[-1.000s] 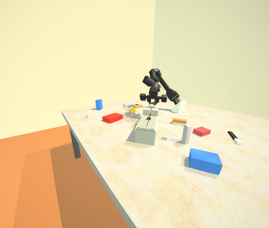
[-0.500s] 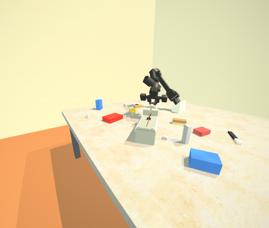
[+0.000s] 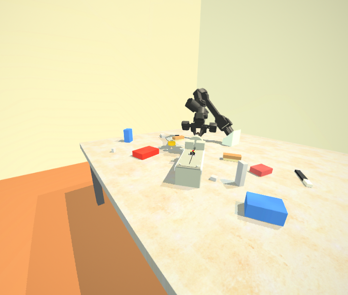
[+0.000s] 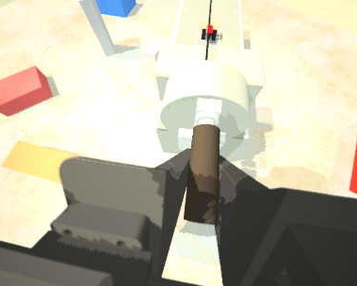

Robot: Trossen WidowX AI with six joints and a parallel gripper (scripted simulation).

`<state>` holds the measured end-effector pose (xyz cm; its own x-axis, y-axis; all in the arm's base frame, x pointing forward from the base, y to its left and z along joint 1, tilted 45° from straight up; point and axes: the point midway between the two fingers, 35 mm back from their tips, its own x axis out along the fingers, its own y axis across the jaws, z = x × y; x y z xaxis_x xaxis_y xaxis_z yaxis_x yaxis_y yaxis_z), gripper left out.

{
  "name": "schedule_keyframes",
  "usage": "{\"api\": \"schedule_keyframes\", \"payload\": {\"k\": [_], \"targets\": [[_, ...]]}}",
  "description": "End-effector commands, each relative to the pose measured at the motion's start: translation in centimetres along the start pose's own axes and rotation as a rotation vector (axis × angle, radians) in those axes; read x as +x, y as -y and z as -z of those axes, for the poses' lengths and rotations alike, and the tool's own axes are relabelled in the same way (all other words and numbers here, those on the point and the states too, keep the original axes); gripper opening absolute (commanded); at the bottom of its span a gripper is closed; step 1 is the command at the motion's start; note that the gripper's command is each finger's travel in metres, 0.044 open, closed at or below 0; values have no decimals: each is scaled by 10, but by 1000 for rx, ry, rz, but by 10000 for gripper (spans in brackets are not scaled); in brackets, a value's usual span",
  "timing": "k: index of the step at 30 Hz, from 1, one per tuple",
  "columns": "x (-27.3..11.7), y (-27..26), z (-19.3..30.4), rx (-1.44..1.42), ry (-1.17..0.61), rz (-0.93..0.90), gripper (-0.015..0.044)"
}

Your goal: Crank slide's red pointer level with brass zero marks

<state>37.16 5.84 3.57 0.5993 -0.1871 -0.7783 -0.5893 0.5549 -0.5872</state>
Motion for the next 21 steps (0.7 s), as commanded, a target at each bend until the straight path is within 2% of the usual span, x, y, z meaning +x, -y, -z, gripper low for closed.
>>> {"api": "schedule_keyframes", "payload": {"k": [1, 21], "targets": [[0, -9, 0, -13, 1, -20, 0], [1, -11, 1, -13, 1, -20, 0]]}}
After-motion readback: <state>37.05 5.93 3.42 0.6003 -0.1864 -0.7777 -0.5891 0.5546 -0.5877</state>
